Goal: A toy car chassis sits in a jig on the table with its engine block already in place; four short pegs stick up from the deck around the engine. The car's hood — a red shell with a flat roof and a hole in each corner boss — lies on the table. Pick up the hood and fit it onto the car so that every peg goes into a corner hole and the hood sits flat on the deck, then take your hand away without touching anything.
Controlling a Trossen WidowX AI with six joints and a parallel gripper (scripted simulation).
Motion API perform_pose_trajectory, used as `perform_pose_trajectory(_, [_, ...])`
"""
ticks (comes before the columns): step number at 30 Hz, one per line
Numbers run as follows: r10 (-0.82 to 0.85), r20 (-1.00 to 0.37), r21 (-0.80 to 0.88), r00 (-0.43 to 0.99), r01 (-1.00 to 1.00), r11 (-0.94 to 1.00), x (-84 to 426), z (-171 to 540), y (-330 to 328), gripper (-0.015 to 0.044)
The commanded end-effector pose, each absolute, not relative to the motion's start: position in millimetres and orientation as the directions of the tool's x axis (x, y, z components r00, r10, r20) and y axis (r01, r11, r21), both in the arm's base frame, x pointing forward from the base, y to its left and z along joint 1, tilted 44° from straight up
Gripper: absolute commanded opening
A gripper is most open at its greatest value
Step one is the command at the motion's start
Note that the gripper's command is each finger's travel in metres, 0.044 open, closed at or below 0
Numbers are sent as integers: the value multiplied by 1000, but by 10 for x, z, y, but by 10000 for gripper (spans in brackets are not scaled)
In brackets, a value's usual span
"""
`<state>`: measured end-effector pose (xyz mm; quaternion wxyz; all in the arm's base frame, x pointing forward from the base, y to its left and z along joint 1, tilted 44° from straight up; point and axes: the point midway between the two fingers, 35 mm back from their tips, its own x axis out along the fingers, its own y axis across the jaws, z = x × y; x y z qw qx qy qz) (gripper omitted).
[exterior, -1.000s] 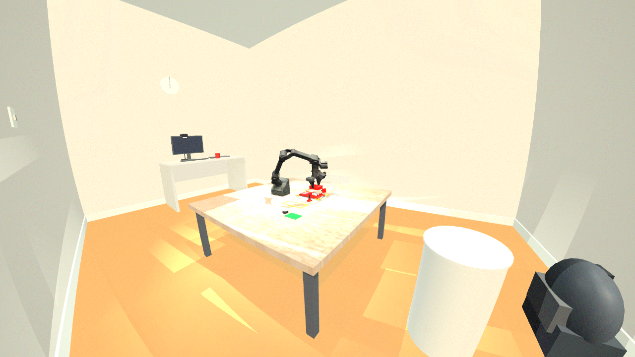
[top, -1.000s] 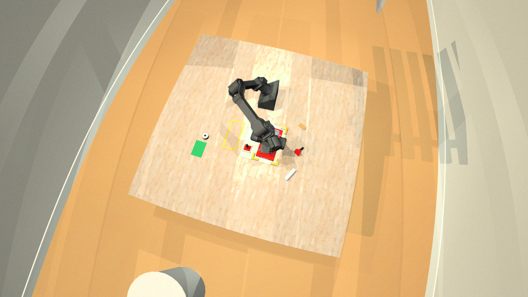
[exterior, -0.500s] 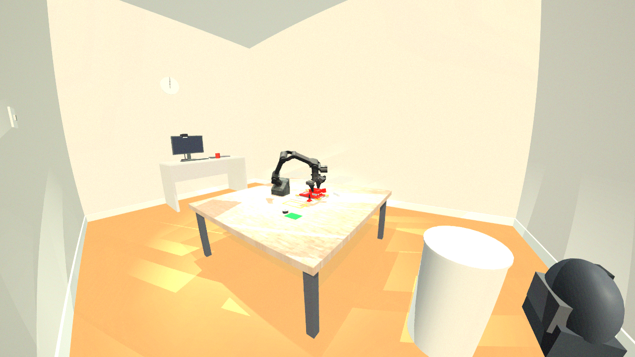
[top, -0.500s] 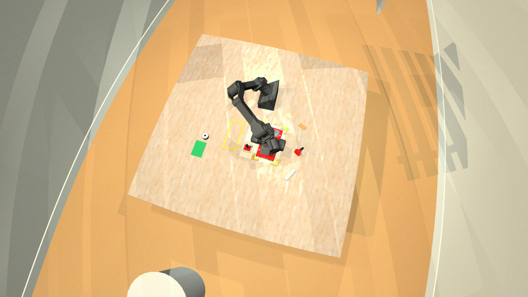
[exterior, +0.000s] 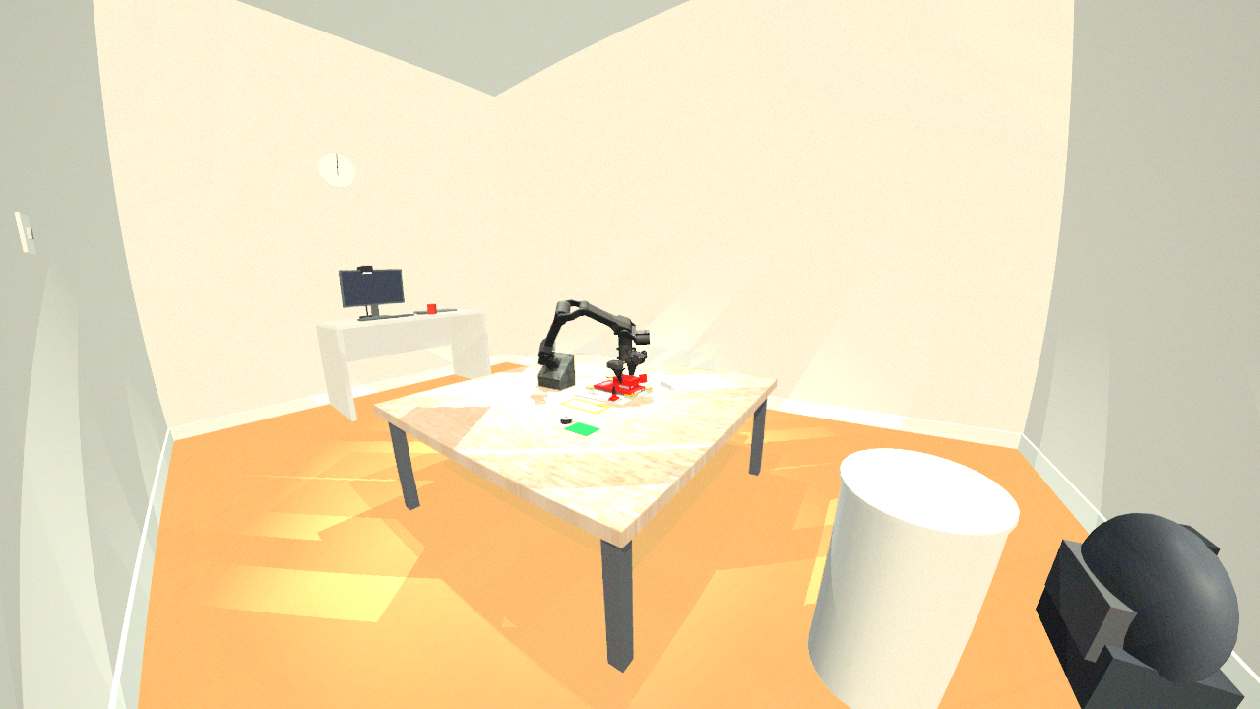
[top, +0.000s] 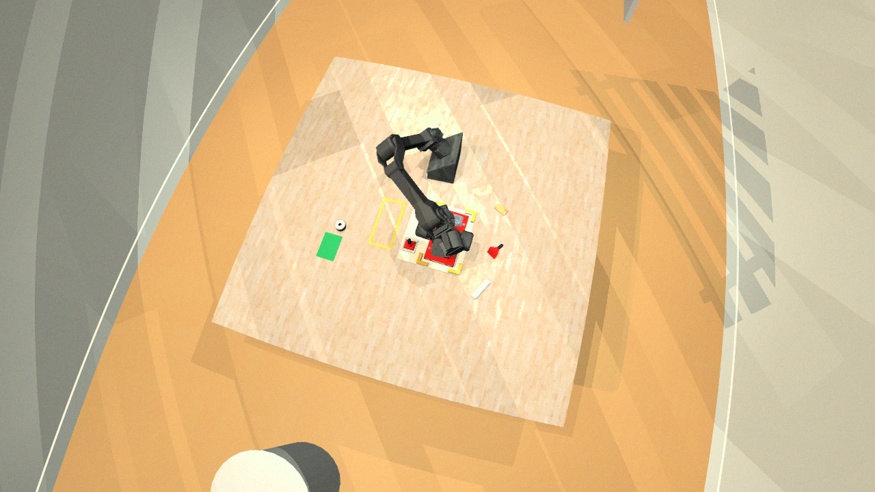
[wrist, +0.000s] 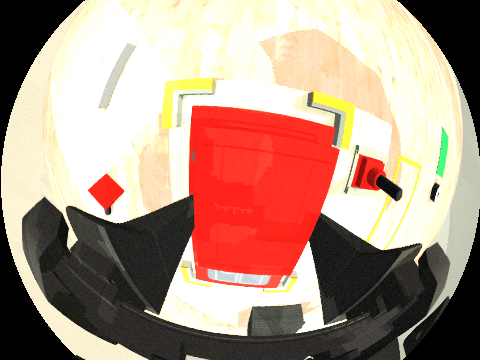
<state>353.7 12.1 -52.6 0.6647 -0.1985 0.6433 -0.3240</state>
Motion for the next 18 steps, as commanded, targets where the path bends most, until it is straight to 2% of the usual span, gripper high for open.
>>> perform_pose_trajectory(1, [-689,-724,-684,-37,171,709,3528,-544,102,0])
perform_pose_trajectory(18, [-689,-724,-684,-37,171,709,3526,-602,48,0])
